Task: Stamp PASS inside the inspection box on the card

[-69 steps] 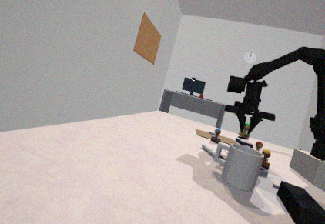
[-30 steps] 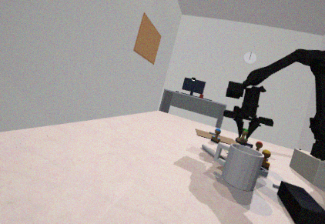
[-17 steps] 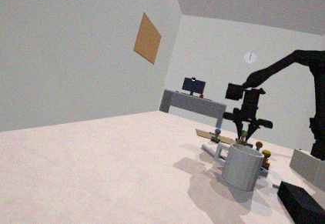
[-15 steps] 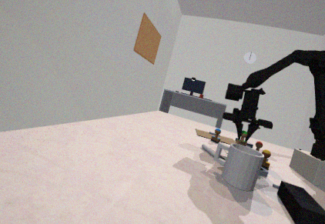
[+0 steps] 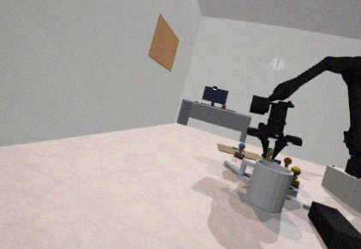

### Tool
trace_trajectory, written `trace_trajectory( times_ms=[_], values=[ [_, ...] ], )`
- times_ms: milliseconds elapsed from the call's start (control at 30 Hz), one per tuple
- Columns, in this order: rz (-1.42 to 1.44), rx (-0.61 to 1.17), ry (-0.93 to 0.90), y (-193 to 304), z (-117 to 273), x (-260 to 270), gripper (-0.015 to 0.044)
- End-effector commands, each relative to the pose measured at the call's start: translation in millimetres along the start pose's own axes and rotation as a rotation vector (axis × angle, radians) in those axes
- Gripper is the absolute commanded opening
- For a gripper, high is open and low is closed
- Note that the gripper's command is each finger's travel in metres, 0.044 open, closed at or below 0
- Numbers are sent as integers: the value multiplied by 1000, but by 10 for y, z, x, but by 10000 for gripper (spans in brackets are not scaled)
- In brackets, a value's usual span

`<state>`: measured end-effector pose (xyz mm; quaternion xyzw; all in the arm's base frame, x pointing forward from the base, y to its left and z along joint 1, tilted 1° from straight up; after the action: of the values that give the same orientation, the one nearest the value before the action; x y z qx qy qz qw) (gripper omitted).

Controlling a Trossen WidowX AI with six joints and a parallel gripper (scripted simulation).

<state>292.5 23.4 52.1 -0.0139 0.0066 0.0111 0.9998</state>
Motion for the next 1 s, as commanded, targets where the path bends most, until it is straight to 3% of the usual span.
trace_trajectory(
  times_ms=[0, 967],
  values=[
    [-2, 3, 1, 2, -29, 0, 0],
    [-1, 3, -3, 3, -220, -9, 0]
  ],
)
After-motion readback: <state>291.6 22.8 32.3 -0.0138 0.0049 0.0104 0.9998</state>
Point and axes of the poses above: the point midway between the two fingers, 35 mm back from their tips, its own z axis back along the fingers, its own x axis across the jaws, y = z × x, the point moved 4 cm from there along z, back along the fingers, and after that the axes turned 15 degrees about -z, right-handed, at the moved point
